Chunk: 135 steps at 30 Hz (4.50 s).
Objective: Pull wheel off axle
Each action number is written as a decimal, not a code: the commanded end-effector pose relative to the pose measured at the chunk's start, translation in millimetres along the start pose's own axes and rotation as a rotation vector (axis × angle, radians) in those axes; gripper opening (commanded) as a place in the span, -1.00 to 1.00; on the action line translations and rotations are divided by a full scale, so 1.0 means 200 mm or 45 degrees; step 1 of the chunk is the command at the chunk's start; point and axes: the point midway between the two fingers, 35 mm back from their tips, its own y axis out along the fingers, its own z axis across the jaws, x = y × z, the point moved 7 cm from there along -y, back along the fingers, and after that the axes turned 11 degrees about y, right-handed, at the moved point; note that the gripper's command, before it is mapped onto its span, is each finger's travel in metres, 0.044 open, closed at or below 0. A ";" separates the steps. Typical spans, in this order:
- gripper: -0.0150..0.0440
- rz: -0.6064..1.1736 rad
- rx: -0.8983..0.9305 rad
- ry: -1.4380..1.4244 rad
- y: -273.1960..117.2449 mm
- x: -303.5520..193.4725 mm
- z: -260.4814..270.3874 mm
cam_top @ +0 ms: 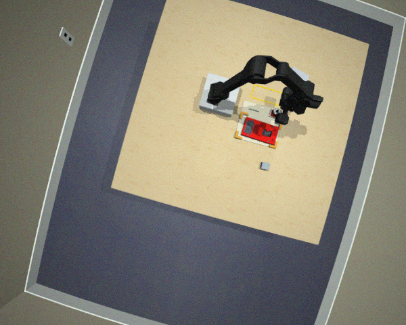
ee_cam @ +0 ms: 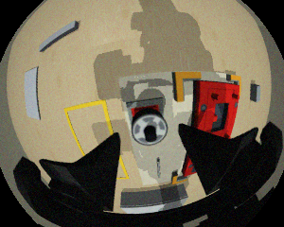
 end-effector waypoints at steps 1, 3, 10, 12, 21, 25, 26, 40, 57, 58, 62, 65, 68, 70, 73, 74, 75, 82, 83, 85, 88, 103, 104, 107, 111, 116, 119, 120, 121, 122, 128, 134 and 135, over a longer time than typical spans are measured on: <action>0.53 0.003 -0.005 -0.002 0.10 -0.01 -0.01; 0.53 0.004 -0.005 -0.002 0.10 -0.02 -0.01; 0.19 0.017 -0.005 0.001 0.09 -0.01 0.00; 0.15 0.017 -0.005 0.001 0.09 -0.01 0.00; -0.39 0.017 -0.005 0.001 0.08 -0.01 0.00; -0.49 0.016 -0.005 0.001 0.08 -0.01 0.00; -0.49 0.016 -0.005 0.001 0.07 -0.01 0.00; -0.49 0.015 -0.005 0.000 0.05 -0.01 0.00; -0.49 0.013 -0.005 0.000 0.02 -0.01 0.00; -0.49 0.012 -0.005 0.000 0.02 -0.01 0.00; -0.49 0.012 -0.005 0.000 0.01 -0.01 0.00; -0.49 0.012 -0.005 0.000 0.01 -0.01 0.00; -0.49 0.011 -0.005 0.000 0.00 -0.01 0.00; -0.49 0.011 -0.005 0.000 0.00 -0.01 0.00; -0.49 0.011 -0.005 0.000 0.00 -0.01 0.00; -0.49 0.010 -0.005 0.000 -0.01 -0.01 0.00; -0.49 0.010 -0.005 0.000 -0.01 -0.01 0.00; -0.49 0.009 -0.005 -0.001 -0.02 -0.01 0.00; -0.49 0.009 -0.005 -0.001 -0.02 -0.01 0.00; -0.49 0.009 -0.005 -0.001 -0.02 -0.01 0.00; -0.49 0.009 -0.005 -0.001 -0.03 -0.01 0.00; -0.49 0.007 -0.005 -0.001 -0.05 -0.01 0.00; -0.49 0.007 -0.005 -0.001 -0.05 -0.01 0.00; -0.49 0.007 -0.005 -0.001 -0.06 -0.02 0.00; -0.49 0.006 -0.005 -0.001 -0.07 -0.02 0.00; -0.49 0.005 -0.005 -0.002 -0.07 -0.02 0.00; -0.49 0.005 -0.005 -0.002 -0.08 -0.02 0.00; -0.49 0.005 -0.005 -0.002 -0.08 -0.02 0.00; -0.49 0.005 -0.005 -0.002 -0.08 -0.02 0.00; -0.49 0.005 -0.005 -0.002 -0.08 -0.02 0.00; -0.49 0.004 -0.005 -0.002 -0.09 -0.02 0.00; -0.49 0.004 -0.005 -0.002 -0.13 -0.02 0.00; -0.49 0.004 -0.005 -0.002 -0.15 -0.02 0.00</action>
